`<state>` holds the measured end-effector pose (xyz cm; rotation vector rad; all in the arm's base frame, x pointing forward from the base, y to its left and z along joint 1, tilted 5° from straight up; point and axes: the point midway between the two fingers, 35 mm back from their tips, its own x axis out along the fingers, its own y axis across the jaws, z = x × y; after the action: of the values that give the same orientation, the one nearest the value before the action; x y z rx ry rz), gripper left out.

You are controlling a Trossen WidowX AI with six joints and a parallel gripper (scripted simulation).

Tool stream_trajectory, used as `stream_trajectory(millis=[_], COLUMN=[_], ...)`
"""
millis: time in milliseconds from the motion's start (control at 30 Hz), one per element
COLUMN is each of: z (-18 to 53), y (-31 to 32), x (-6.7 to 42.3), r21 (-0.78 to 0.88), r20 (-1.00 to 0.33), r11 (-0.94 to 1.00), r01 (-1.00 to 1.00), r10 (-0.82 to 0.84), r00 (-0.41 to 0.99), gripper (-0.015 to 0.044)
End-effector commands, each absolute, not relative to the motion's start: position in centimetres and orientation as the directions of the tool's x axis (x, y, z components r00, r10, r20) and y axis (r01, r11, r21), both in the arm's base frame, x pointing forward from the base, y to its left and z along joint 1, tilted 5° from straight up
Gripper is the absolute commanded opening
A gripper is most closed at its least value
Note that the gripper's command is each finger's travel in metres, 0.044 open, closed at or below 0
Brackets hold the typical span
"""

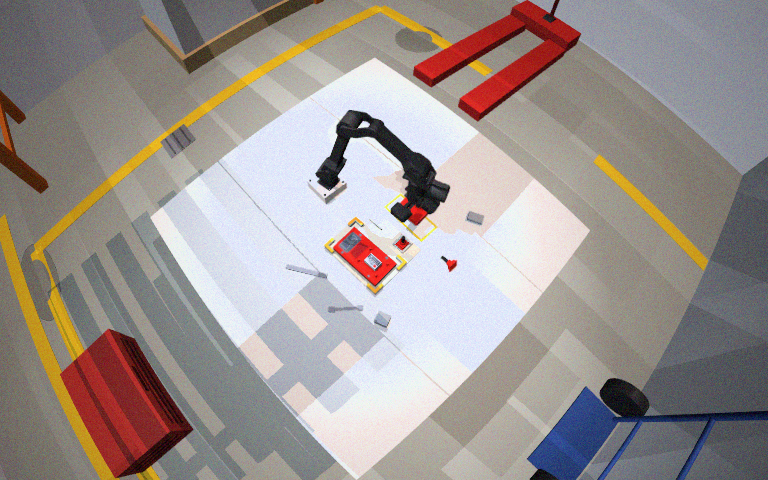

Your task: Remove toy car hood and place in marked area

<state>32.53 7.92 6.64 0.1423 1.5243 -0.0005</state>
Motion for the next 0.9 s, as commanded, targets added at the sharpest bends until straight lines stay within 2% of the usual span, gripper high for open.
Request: stream_trajectory(millis=[0,867], z=[6.1,3.8], y=[8.0,8.1], x=[32.4,32.3], r21=[0.093,0.093], r20=[-0.995,-0.995], r11=[0.991,0.991], r01=[0.093,0.093], r10=[0.089,0.090], r00=[0.042,0.042], gripper=[0.0000,0.0000])
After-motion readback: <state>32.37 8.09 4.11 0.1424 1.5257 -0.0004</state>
